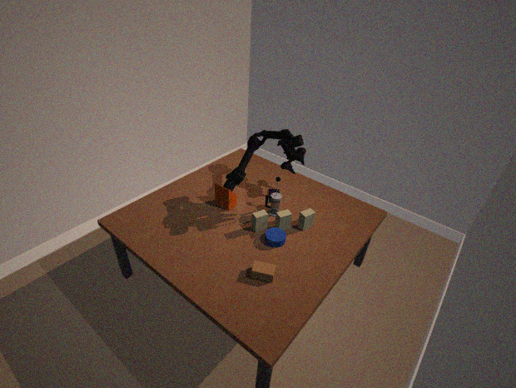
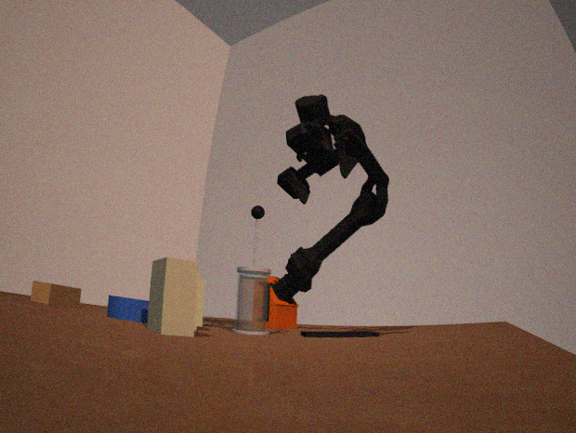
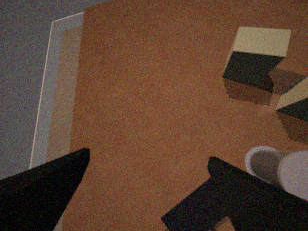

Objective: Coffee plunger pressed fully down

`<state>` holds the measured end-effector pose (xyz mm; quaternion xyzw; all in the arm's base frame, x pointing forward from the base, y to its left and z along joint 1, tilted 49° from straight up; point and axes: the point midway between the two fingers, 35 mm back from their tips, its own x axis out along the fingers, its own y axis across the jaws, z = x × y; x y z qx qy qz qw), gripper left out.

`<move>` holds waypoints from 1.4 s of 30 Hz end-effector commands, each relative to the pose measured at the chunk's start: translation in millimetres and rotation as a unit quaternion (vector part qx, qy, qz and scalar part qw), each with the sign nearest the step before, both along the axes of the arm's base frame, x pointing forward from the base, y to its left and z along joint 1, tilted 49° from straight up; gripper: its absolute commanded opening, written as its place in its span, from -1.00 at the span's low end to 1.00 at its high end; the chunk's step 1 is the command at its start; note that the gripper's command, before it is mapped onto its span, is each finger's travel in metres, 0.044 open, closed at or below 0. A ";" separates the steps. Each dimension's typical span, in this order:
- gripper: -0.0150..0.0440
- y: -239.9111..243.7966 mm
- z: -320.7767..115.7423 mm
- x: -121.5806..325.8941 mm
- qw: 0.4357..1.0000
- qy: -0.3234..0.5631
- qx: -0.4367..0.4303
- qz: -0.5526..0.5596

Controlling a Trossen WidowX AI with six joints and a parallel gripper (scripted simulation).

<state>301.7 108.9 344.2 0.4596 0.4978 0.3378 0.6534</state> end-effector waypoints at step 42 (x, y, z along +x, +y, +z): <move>1.00 -134.7 -141.9 -48.3 0.922 -0.362 -0.055 -0.126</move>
